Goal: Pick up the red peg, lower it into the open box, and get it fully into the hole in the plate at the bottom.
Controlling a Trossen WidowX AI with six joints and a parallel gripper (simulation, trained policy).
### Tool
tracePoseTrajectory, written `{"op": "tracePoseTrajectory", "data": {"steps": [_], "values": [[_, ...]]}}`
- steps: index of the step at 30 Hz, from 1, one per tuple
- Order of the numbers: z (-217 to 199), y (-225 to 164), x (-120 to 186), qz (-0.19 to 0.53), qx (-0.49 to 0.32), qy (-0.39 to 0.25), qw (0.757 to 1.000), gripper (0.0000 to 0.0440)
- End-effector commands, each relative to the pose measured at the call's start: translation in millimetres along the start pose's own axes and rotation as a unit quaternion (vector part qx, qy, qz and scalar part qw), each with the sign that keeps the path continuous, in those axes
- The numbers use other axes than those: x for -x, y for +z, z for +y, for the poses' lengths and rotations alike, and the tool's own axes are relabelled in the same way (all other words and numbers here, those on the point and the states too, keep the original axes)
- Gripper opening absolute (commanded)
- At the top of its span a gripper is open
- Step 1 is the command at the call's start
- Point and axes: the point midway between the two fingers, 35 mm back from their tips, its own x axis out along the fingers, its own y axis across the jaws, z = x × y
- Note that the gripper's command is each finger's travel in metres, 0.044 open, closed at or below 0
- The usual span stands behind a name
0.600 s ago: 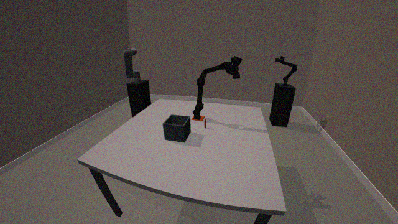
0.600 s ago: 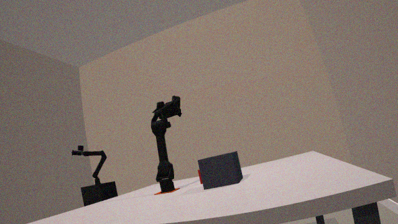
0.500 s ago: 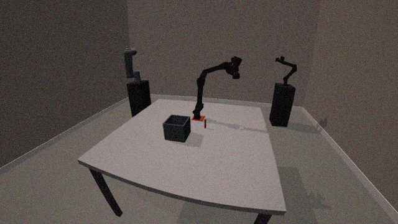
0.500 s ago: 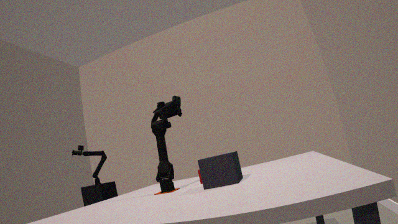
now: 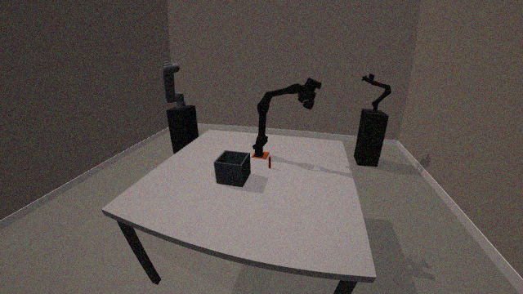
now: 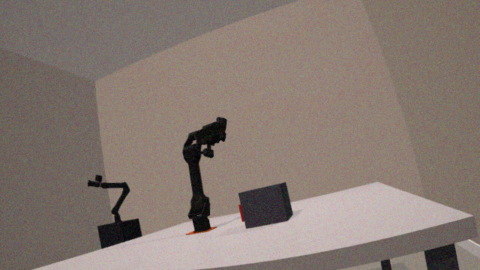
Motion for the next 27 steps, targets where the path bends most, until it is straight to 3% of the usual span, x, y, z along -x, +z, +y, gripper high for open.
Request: {"op": "tracePoseTrajectory", "data": {"steps": [1,14,27], "values": [[6,-10,10,0.030,-0.053,0.001,0.998,0.0440],[31,-48,49,0.135,-0.250,-0.014,0.959,0.0440],[61,-76,93,0.227,-0.433,-0.057,0.871,0.0440]]}}
